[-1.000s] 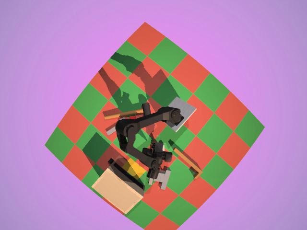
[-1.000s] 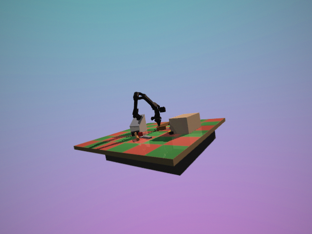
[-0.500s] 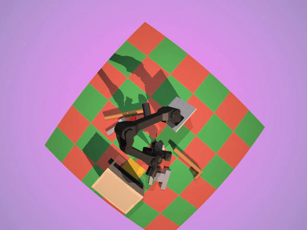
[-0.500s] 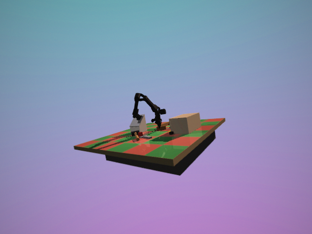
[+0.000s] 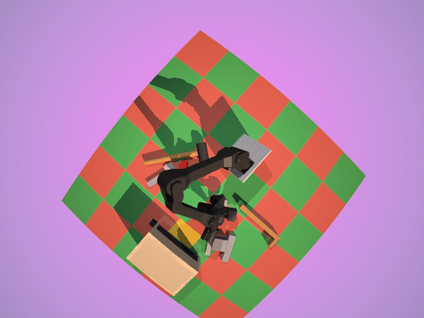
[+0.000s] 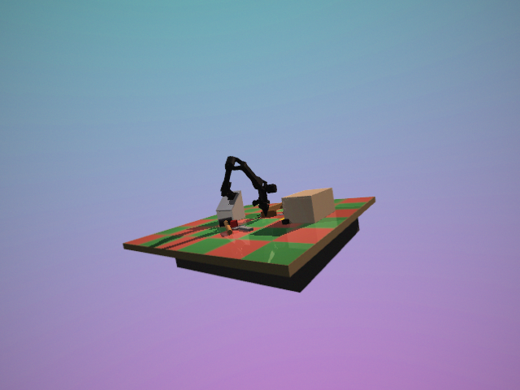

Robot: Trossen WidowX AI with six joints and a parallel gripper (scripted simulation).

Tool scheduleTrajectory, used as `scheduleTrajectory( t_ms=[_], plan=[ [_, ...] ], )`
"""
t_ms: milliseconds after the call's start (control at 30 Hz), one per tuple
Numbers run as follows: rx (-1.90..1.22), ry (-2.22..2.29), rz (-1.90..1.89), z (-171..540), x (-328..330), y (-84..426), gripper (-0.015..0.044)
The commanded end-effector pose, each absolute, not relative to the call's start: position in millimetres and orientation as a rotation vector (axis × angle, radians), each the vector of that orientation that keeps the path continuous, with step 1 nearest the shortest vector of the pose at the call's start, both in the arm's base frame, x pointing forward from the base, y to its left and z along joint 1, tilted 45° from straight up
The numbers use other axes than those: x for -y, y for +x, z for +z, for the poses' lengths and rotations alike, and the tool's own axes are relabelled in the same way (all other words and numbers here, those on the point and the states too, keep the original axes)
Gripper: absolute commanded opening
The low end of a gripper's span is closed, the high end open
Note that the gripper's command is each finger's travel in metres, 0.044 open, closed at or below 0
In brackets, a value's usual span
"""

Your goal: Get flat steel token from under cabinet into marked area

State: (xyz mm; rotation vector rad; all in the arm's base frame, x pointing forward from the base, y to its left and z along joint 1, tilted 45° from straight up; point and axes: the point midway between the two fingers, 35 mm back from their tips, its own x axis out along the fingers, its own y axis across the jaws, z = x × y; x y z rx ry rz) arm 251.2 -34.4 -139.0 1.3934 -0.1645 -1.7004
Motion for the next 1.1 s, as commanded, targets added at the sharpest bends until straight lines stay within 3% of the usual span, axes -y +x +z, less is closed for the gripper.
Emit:
scheduleTrajectory(
  t_ms=[0,267,400,1067],
  plan=[
    [0.165,1.394,-1.701,-138.7,34.2,251.4,0.0139],
    [0.165,1.394,-1.701,-138.7,34.2,251.4,0.0085],
    [0.165,1.394,-1.701,-138.7,34.2,251.4,0.0000],
    [0.168,1.389,-1.700,-133.6,35.9,242.3,0.0000]
  ],
)
